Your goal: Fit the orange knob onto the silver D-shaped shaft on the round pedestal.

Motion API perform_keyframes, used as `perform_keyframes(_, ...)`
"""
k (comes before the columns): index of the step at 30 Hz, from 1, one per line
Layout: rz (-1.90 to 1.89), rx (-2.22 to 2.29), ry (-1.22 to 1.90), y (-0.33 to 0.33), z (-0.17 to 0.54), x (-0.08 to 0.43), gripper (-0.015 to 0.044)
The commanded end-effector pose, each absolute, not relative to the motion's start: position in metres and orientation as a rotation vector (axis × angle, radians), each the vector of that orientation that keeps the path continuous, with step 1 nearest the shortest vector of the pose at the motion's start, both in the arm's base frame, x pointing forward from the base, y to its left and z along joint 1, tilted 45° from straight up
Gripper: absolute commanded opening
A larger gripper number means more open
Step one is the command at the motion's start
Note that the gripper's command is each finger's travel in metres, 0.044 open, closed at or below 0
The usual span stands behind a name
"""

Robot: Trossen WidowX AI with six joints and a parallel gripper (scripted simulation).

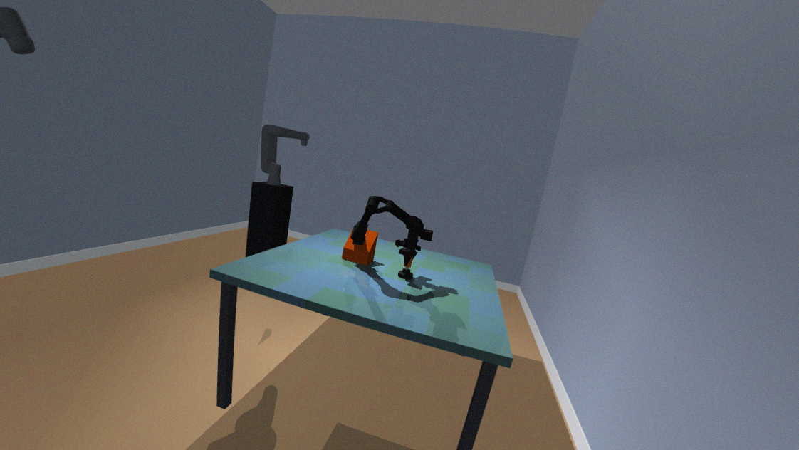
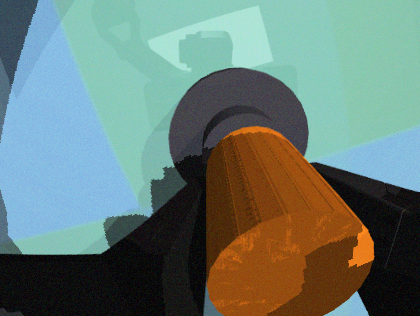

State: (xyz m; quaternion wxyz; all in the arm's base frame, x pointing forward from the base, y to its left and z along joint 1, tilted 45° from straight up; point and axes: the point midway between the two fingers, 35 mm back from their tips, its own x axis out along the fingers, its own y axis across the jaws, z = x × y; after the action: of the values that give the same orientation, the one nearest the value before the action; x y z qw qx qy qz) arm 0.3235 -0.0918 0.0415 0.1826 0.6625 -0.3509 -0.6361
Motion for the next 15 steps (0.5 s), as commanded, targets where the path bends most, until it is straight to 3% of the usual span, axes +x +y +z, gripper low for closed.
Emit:
perform_keyframes(1,-1.791,1.868,-0.986,-0.0906,0.0446,0.3246,0.0)
perform_keyframes(8,-1.816,1.749,-0.782,-0.0921,0.0433,0.3248,0.0)
perform_keyframes(15,-1.817,1.745,-0.774,-0.0928,0.0414,0.3236,0.0)
